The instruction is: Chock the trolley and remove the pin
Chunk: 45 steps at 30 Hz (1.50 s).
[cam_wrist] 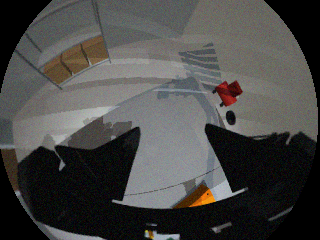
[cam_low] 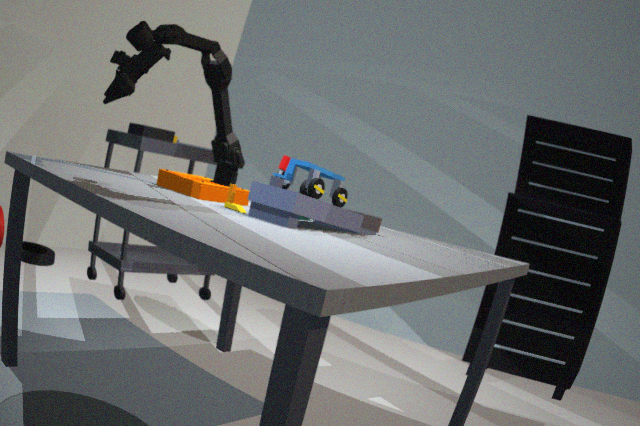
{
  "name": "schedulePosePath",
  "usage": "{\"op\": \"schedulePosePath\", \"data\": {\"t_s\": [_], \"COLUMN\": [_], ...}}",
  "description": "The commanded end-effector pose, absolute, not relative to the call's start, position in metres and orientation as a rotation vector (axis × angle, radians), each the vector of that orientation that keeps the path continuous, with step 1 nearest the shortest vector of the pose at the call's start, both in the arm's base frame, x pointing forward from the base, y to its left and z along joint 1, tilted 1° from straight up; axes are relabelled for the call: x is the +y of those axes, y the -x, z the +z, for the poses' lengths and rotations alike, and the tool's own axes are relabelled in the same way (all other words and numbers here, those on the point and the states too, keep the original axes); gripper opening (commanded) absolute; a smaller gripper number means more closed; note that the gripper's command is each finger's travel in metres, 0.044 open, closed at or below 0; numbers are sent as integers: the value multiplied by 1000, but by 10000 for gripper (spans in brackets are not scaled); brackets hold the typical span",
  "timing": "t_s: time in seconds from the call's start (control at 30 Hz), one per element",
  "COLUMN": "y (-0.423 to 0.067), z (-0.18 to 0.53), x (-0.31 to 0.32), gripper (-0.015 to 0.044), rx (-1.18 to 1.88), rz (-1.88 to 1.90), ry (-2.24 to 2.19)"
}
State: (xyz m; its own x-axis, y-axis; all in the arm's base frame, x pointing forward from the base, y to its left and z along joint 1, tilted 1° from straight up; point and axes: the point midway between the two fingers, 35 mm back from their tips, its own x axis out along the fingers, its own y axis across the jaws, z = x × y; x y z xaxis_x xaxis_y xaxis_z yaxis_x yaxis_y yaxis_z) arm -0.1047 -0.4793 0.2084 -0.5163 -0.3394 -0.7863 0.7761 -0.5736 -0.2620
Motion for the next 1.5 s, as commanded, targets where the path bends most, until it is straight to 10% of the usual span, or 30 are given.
{"op": "schedulePosePath", "data": {"t_s": [0.0,0.23,0.83,1.47], "y": [103,49,-78,-147], "z": [208,202,177,141], "x": [-479,-460,-368,-232], "gripper": [374,190,190,190], "rx": [814,1139,1635,1527], "rz": [-2107,-1749,-627,557], "ry": [-913,-736,-69,741]}}
